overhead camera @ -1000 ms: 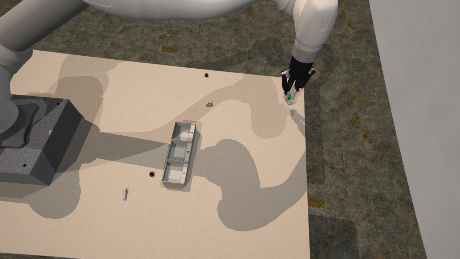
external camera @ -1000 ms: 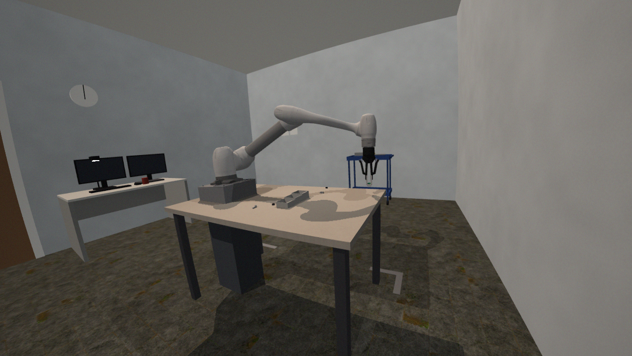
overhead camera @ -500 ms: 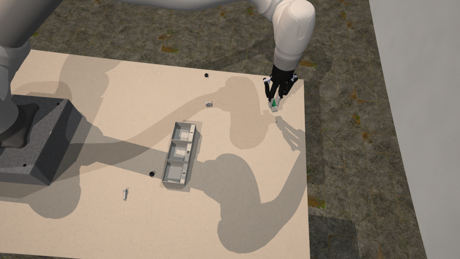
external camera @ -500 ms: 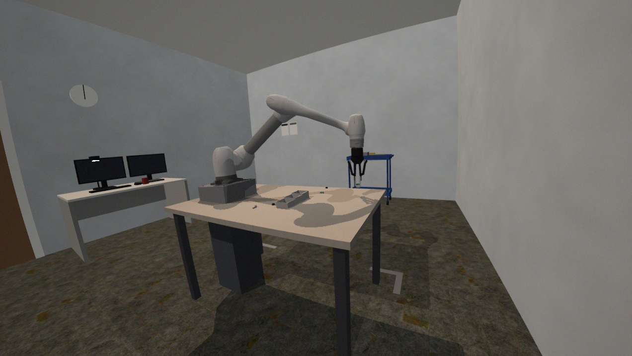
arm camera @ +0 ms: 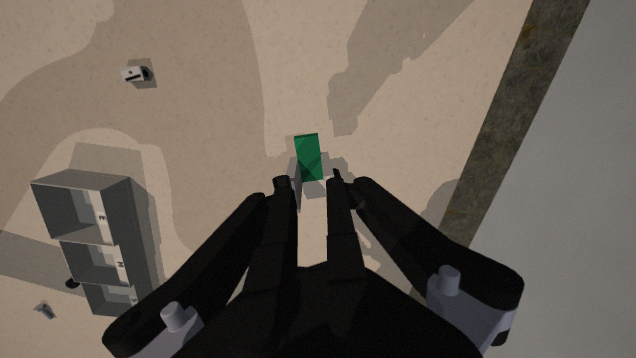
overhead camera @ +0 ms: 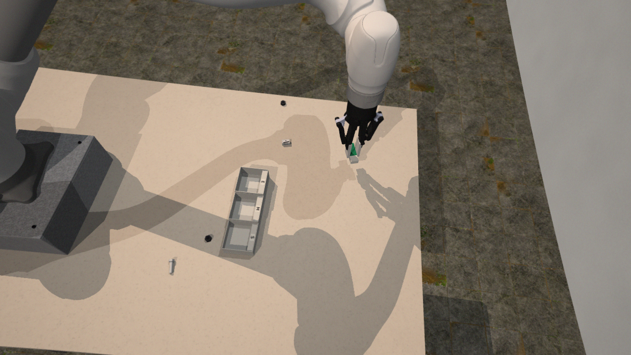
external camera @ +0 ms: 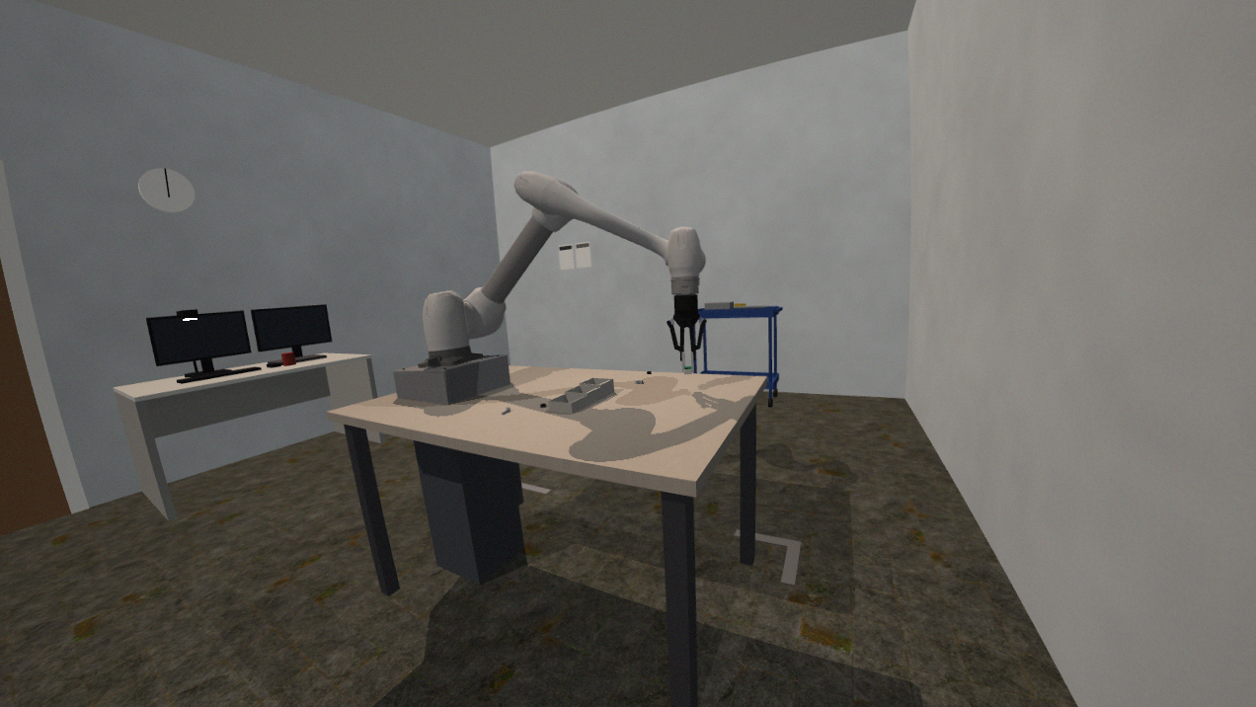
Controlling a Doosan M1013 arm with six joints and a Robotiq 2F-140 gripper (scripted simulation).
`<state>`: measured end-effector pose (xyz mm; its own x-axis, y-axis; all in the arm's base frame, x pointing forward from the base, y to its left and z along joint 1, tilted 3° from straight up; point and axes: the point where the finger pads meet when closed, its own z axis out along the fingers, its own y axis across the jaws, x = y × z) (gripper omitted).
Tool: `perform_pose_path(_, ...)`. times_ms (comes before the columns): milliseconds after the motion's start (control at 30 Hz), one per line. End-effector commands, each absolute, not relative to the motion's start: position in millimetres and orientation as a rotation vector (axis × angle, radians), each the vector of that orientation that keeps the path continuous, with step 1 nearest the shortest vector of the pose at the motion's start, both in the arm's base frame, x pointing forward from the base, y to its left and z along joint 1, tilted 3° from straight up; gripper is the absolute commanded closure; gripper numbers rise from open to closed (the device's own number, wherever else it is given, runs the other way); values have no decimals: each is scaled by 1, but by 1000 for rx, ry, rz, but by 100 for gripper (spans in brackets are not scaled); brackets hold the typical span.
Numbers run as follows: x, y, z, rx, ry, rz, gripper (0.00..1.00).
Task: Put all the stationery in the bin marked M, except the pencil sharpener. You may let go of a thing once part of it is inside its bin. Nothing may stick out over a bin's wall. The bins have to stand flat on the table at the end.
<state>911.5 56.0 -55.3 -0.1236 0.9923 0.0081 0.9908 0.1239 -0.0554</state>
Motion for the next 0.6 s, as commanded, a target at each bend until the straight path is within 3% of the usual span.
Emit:
perform_pose_path(0,889,44,-51,-2054,-2325,46,80)
perform_pose_path(567,807,8,-47,-2054,-2325,46,80)
